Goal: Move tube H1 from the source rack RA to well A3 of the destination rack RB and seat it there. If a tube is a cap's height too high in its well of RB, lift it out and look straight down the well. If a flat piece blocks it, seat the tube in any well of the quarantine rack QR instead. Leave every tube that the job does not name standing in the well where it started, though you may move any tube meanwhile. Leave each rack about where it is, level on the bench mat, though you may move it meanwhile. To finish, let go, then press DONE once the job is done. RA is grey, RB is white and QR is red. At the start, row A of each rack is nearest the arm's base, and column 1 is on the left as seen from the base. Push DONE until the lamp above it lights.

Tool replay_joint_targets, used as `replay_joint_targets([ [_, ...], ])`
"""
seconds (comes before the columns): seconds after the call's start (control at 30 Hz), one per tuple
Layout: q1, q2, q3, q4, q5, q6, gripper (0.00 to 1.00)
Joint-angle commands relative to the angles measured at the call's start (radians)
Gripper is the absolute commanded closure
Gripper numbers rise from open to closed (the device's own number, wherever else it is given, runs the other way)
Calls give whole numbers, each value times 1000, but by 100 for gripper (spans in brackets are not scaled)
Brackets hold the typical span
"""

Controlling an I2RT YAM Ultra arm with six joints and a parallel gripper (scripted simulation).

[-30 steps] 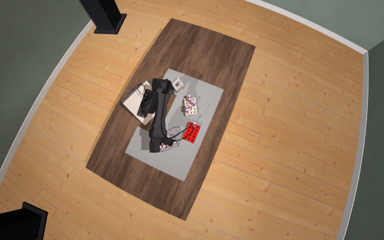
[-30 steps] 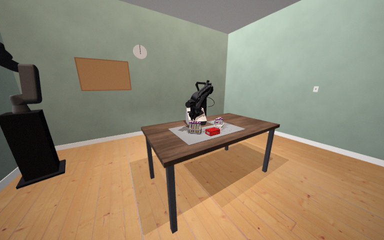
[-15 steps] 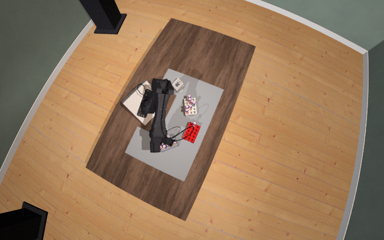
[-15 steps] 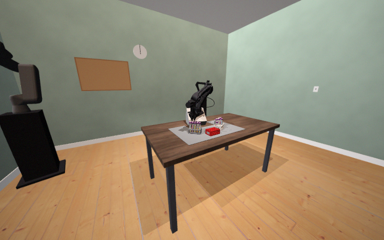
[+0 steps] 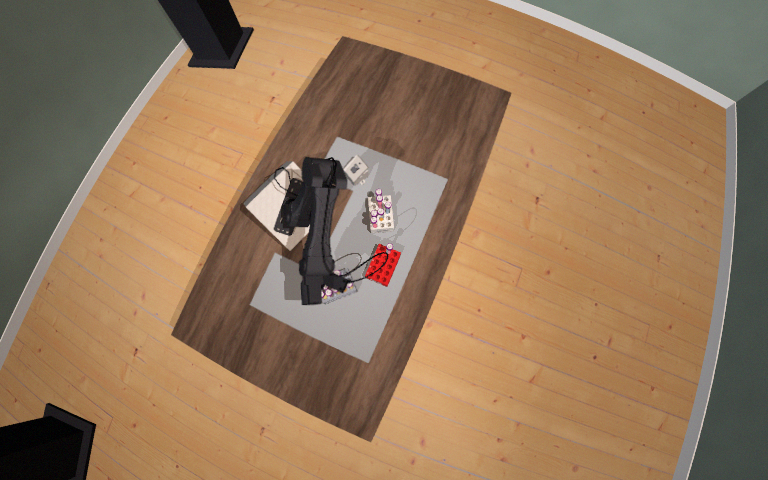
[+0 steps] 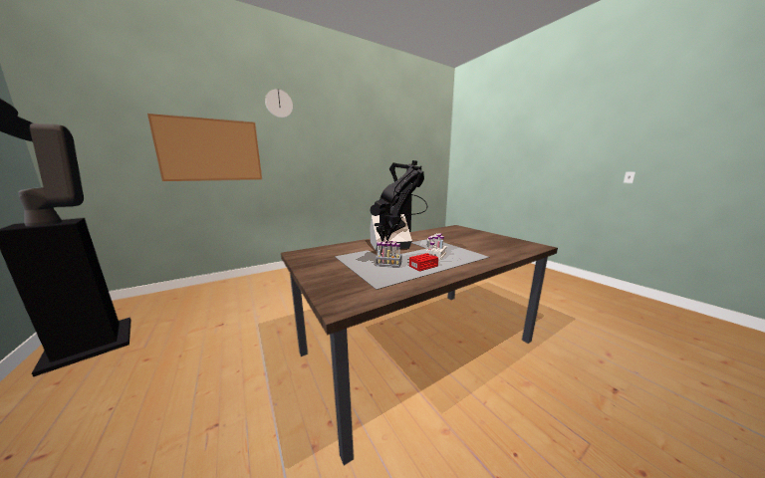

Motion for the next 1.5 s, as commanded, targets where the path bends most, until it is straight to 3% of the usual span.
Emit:
replay_joint_targets([
  [0.0,8,-34,-16,19,4,17,70],
  [0.13,11,-35,3,23,-1,20,70],
  [0.47,23,-29,-33,45,11,33,70],
  [0.57,15,-31,-3,45,5,33,70],
  [0.6,15,-31,-4,44,6,33,100],
  [1.47,14,-30,-2,38,3,33,100],
])
